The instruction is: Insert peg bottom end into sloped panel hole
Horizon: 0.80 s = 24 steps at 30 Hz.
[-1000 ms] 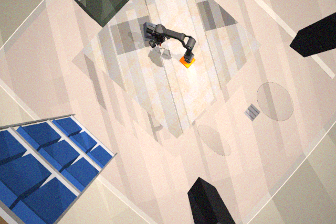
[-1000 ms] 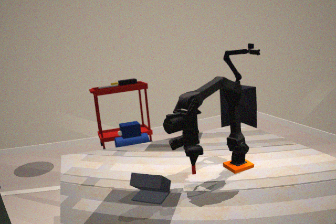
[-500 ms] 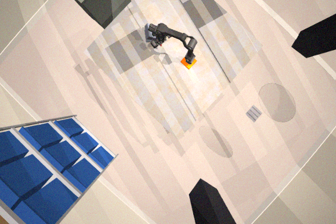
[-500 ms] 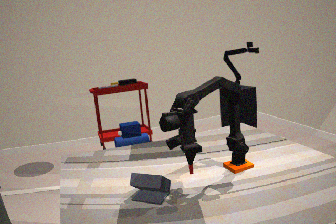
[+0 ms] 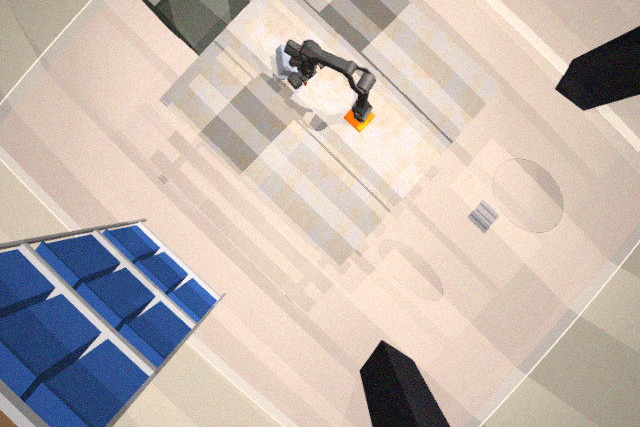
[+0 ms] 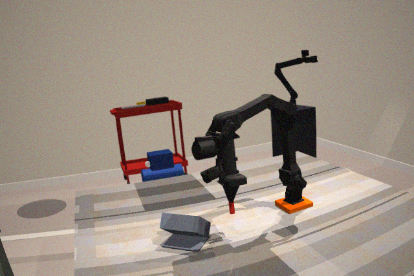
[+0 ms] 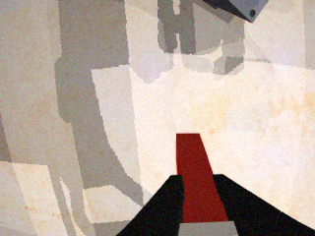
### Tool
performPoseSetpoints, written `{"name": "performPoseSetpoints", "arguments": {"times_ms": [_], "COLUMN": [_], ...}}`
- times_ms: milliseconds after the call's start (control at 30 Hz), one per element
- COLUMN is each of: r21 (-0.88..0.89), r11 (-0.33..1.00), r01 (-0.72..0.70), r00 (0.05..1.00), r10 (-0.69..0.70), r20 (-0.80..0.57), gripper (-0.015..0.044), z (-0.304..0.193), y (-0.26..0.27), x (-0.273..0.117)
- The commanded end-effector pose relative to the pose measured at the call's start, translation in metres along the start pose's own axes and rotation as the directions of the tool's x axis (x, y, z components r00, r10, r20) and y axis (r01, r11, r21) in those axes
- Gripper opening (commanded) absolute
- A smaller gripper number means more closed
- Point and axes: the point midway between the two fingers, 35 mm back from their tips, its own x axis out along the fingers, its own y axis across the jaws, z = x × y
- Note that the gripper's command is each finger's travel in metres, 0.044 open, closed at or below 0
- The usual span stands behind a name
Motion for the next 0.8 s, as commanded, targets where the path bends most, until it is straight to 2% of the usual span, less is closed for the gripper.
{"name": "performPoseSetpoints", "arguments": {"times_ms": [0, 767], "r21": [-0.028, -0.182], "r11": [0.999, 0.979], "r01": [-0.020, -0.090], "r00": [1.000, 0.994], "r10": [0.020, 0.099], "r20": [0.011, 0.043], "gripper": [0.0000, 0.0000], "z": [0.005, 0.021], "y": [-0.001, -0.013], "x": [-0.003, -0.009]}}
